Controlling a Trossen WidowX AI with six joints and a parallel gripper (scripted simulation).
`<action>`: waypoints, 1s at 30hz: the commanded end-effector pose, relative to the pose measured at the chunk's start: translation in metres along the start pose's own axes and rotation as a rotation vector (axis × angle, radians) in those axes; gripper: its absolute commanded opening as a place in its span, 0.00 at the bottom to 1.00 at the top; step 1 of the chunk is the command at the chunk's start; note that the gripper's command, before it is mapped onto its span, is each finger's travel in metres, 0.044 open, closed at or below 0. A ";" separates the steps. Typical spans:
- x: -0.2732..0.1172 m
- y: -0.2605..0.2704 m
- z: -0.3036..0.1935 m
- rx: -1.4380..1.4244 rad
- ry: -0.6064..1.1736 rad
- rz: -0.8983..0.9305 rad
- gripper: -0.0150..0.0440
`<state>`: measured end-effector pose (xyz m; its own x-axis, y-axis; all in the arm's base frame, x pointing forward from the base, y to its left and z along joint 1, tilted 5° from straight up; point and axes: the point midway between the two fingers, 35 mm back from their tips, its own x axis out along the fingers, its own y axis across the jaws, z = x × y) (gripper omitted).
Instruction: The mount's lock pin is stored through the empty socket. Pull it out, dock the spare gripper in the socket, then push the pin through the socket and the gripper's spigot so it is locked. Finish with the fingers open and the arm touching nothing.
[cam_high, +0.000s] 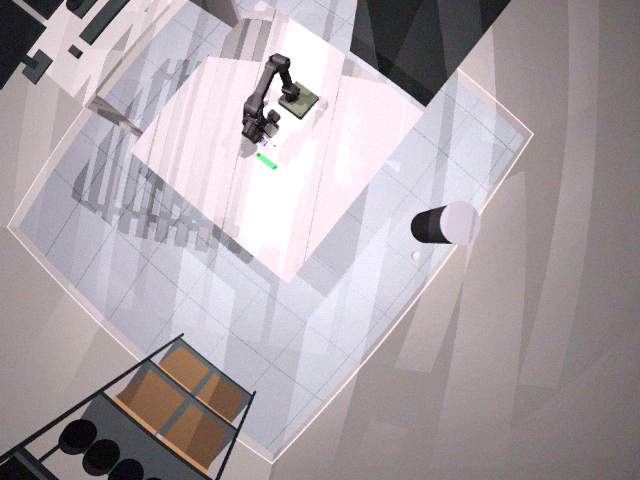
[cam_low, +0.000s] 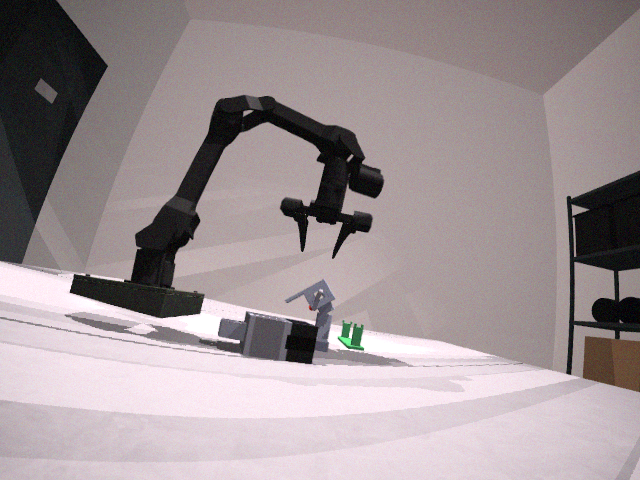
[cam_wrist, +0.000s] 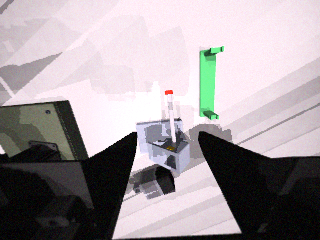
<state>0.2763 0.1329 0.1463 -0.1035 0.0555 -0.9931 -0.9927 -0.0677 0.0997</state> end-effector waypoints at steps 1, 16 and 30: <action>-0.005 -0.005 0.007 -0.130 0.050 -0.039 0.76; 0.065 -0.011 0.006 -0.130 0.049 -0.039 0.76; 0.085 -0.013 0.006 -0.130 0.049 -0.039 0.76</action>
<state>0.2817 0.1458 0.0658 -0.0568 0.0175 -0.9982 -0.9787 -0.1984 0.0523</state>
